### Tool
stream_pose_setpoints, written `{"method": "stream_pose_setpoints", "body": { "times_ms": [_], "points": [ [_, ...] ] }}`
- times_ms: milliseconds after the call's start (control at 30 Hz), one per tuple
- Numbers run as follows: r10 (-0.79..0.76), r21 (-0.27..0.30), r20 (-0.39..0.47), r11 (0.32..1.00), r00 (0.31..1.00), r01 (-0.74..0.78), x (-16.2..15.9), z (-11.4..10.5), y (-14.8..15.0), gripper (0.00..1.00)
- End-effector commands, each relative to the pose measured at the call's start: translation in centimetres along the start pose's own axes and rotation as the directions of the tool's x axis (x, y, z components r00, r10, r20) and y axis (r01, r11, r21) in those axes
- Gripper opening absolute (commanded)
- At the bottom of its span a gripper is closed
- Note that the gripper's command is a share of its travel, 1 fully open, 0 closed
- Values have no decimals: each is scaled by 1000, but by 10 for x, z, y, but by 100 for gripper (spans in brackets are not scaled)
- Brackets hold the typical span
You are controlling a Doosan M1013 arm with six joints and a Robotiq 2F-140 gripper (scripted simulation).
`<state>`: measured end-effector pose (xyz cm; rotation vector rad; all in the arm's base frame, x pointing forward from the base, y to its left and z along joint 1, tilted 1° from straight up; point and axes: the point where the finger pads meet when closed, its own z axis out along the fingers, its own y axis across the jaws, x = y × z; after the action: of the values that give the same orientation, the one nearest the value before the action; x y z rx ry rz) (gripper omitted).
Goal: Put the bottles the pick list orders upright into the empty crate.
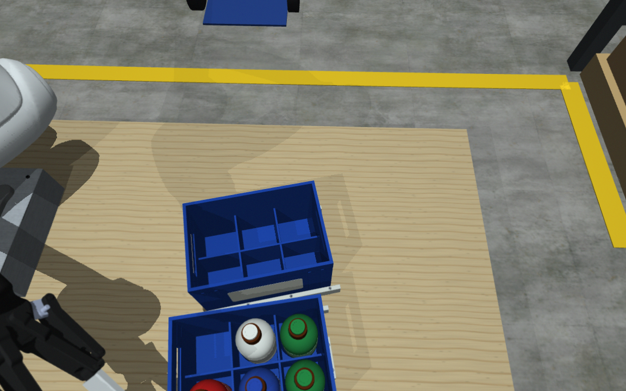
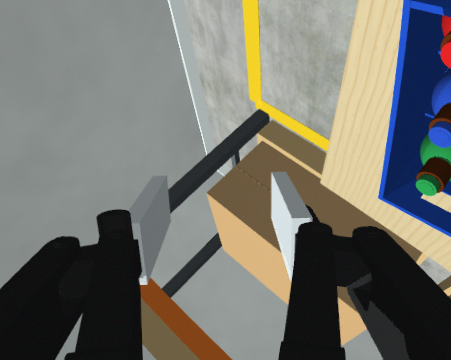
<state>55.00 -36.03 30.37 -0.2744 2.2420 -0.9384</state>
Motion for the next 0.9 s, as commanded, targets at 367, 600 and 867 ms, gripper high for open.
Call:
{"method": "stream_pose_setpoints", "body": {
  "times_ms": [367, 600, 867],
  "points": [
    [-94, -69, 118, 992, 989, 102, -57, 3, 28, 38],
    [-94, -69, 118, 992, 989, 102, -83, 3, 42, 38],
    [-179, -134, 228, 968, 957, 213, -117, 0, 64, 38]
  ]
}}
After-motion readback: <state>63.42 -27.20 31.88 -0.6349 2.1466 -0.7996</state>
